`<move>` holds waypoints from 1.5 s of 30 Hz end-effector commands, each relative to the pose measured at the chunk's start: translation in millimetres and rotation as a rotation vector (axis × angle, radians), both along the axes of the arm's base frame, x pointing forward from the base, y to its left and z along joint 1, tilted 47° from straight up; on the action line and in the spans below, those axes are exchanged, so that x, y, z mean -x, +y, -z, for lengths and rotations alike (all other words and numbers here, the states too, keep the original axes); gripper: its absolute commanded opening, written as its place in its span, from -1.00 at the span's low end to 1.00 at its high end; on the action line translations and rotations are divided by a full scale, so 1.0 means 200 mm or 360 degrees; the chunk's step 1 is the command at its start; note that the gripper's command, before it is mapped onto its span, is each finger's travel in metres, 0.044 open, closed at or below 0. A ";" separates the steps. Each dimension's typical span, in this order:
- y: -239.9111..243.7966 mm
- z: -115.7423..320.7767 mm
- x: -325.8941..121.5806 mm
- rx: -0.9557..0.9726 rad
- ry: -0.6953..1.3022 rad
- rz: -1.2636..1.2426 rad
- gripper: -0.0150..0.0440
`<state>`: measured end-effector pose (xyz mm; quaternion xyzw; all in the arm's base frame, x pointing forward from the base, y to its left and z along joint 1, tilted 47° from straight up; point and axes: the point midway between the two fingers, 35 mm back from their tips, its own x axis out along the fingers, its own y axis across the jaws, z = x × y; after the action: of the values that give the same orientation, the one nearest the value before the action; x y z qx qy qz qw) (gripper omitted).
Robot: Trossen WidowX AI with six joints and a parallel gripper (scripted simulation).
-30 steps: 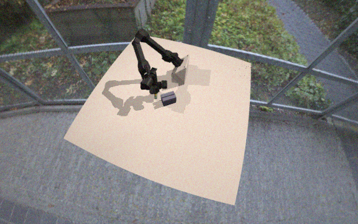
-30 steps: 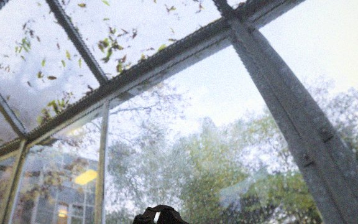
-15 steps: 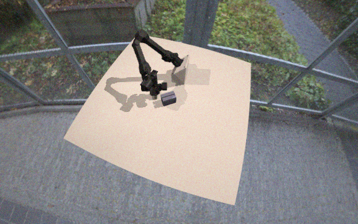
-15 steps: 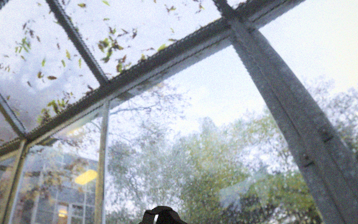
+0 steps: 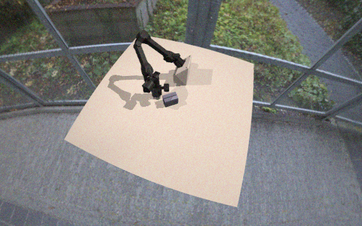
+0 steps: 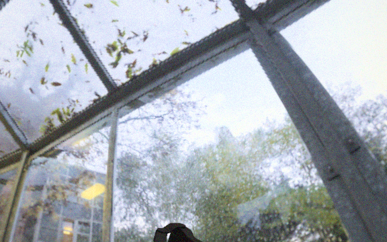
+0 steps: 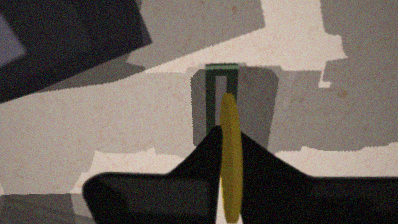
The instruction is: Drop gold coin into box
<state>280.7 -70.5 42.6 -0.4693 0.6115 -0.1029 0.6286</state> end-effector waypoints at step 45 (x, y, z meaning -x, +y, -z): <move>0.33 -0.31 0.11 -0.0009 0.0014 -0.0005 -0.49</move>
<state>259.4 -9.7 97.2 -0.4710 0.6183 -0.0955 0.6219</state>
